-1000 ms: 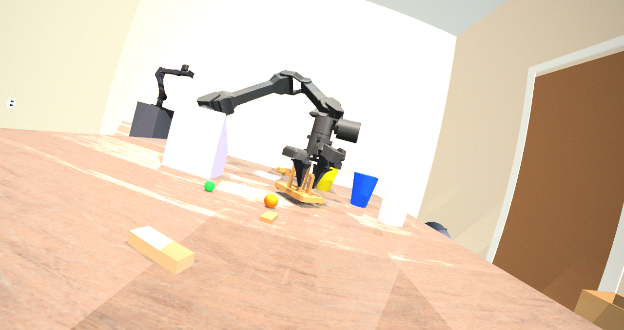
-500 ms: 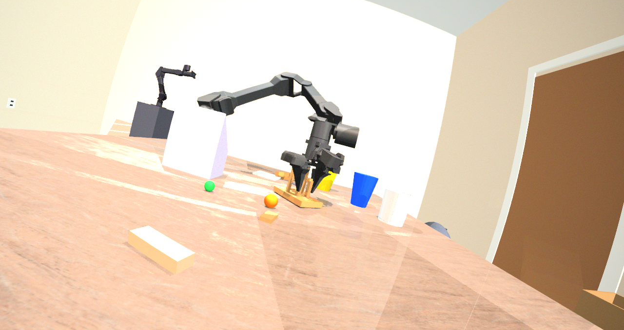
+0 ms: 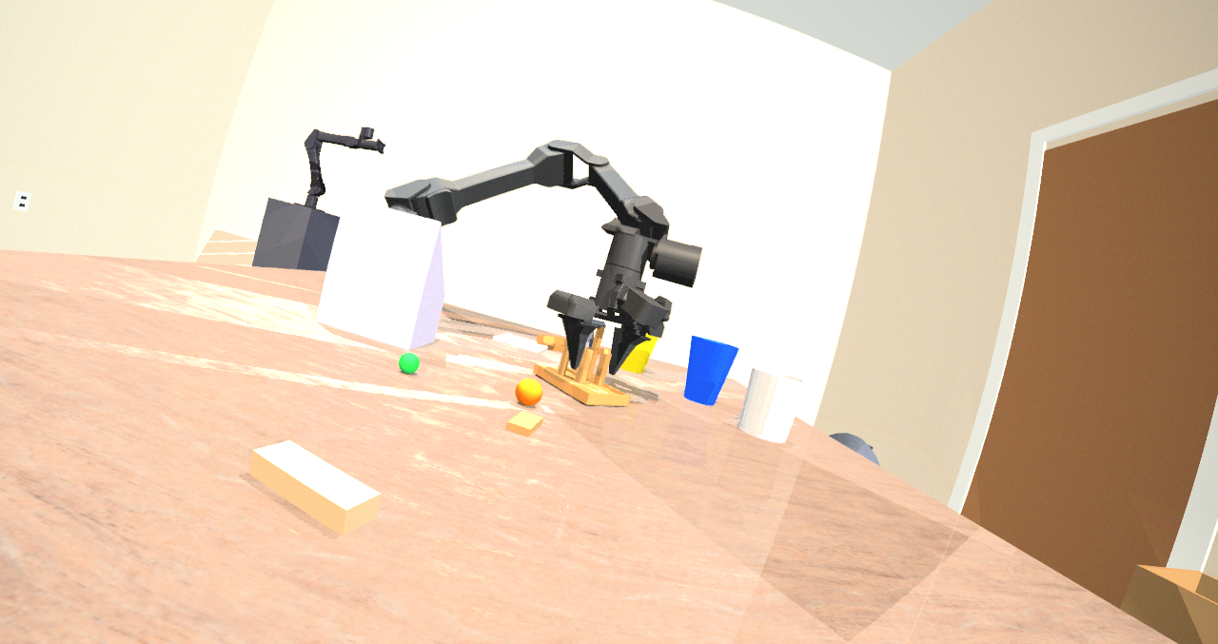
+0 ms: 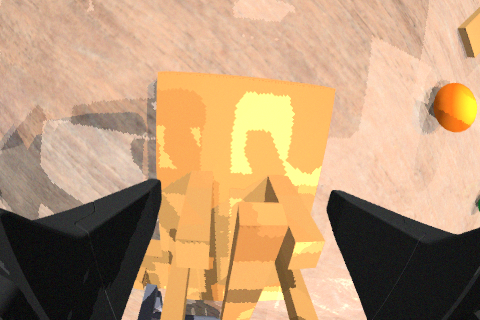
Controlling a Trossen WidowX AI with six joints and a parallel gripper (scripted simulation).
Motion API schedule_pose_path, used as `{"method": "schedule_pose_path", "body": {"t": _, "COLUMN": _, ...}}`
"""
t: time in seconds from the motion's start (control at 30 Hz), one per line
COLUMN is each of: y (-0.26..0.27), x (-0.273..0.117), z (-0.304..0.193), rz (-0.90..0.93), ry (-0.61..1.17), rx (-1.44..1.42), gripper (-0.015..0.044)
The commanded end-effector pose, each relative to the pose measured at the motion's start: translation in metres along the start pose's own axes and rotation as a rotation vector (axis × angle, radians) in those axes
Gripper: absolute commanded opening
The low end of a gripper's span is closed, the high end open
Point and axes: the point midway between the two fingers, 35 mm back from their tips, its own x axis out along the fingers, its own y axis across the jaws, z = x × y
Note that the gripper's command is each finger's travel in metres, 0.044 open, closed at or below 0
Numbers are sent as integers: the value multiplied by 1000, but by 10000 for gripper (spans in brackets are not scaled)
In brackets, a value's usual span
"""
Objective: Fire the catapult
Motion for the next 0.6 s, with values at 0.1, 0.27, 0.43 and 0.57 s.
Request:
{"method": "schedule_pose_path", "body": {"t": 0.1, "y": 0, "x": -86, "z": 3, "rz": 5, "ry": -18, "rx": -6, "gripper": 440}}
{"method": "schedule_pose_path", "body": {"t": 0.27, "y": -3, "x": -83, "z": 5, "rz": 11, "ry": -12, "rx": 13, "gripper": 440}}
{"method": "schedule_pose_path", "body": {"t": 0.43, "y": -2, "x": -91, "z": 3, "rz": 16, "ry": -14, "rx": 2, "gripper": 440}}
{"method": "schedule_pose_path", "body": {"t": 0.57, "y": -1, "x": -83, "z": 3, "rz": 18, "ry": -15, "rx": -1, "gripper": 440}}
